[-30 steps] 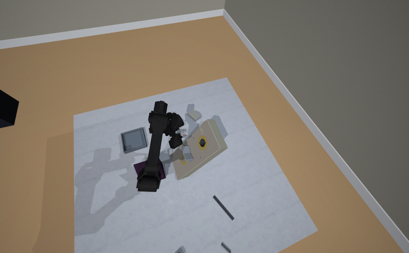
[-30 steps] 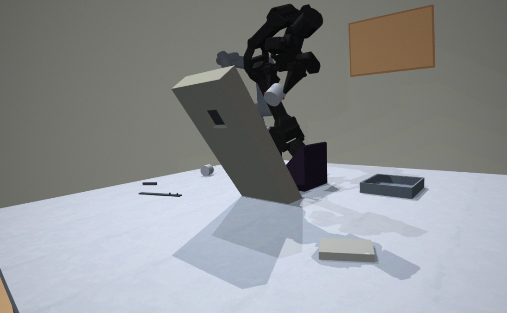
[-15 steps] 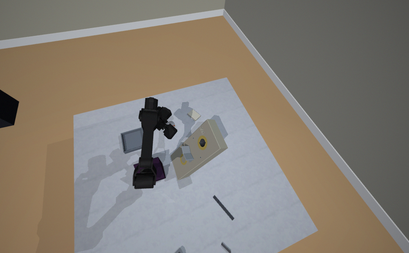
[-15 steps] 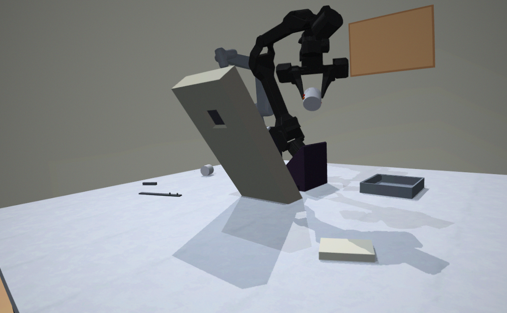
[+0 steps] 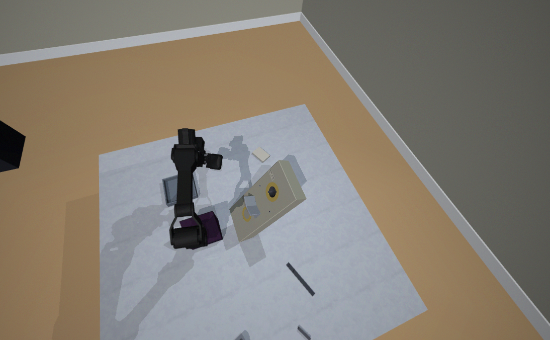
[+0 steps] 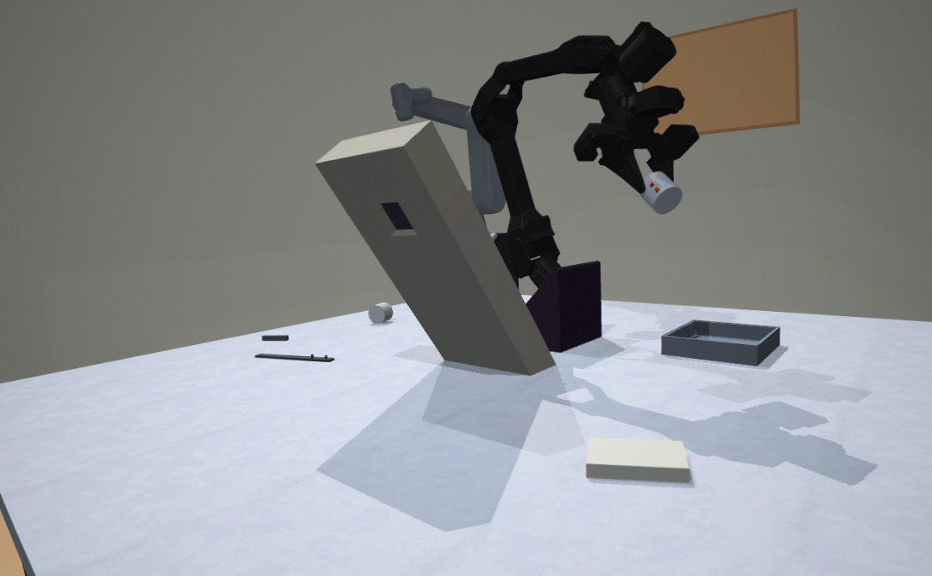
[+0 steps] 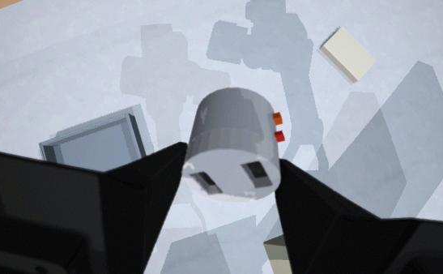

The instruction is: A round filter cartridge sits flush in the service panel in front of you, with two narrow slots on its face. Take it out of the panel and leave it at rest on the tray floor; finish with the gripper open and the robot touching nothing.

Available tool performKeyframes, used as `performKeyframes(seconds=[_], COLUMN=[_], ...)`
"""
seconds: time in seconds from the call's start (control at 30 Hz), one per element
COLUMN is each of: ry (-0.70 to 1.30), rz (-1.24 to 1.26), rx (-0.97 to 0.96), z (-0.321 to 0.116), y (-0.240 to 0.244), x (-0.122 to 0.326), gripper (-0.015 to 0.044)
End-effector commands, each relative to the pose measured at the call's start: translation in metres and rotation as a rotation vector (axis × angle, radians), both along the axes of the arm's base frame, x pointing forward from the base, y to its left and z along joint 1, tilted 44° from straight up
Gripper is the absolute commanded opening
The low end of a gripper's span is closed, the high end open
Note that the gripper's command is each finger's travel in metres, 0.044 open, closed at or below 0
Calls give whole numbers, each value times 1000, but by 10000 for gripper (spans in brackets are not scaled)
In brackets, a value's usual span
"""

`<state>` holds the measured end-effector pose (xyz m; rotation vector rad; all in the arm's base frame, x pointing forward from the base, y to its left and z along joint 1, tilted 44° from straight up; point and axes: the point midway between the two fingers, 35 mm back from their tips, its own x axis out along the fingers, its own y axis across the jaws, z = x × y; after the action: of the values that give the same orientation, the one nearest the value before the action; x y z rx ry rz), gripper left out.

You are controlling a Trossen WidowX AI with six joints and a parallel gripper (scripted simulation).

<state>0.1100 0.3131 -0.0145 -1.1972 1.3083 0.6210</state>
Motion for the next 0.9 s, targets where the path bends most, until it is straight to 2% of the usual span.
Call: performKeyframes(seconds=[0.0,0.17,0.5,0.87], ry=[40,51,204,374], rz=[54,65,223,388], rx=[8,9,18,17], z=[-6,-10,-60,-103], y=[3,3,-12,-49], x=[-7,-12,-75,-138], gripper=[0,0,0,0])
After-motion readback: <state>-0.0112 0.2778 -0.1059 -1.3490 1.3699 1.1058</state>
